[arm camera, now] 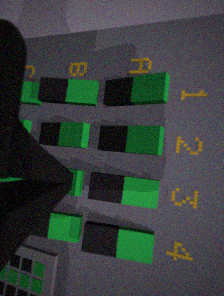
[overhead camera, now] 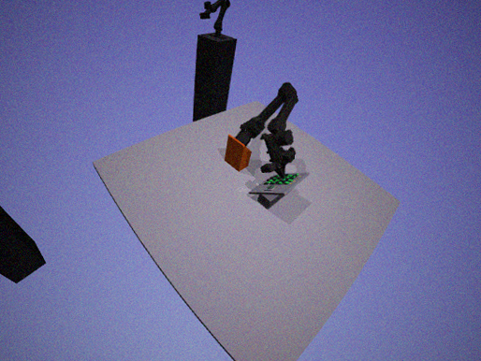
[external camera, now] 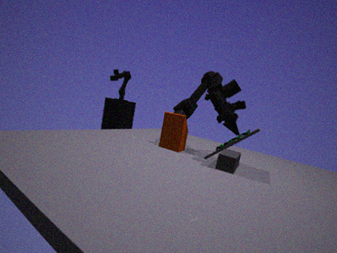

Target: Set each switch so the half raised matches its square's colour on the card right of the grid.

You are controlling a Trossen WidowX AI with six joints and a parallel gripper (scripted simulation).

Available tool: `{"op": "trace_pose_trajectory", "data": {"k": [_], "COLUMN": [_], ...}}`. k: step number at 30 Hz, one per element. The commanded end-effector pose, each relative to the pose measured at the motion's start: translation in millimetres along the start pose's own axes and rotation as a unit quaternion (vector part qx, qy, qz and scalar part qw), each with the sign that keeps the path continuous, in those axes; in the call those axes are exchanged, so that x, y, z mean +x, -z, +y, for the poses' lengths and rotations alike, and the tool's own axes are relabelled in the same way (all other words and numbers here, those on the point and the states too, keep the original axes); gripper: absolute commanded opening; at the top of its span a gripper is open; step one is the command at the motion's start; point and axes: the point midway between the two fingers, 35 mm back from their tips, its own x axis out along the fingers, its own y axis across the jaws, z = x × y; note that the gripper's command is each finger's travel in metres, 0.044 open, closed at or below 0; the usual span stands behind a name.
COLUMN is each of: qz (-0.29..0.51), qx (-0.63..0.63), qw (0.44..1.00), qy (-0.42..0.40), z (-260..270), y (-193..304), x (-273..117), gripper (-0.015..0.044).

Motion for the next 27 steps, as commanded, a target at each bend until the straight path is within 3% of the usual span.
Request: {"op": "trace_pose_trajectory", "data": {"k": [1,27], "qz": [0.0,0.0], "qx": [0.002,0.002], "qw": [1.0,1.0], "qy": [0.002,0.002], "z": [-0.8,-0.8], "y": [0.4,0.4], "x": [0.3,2.7], "gripper": [0.0,0.0]}}
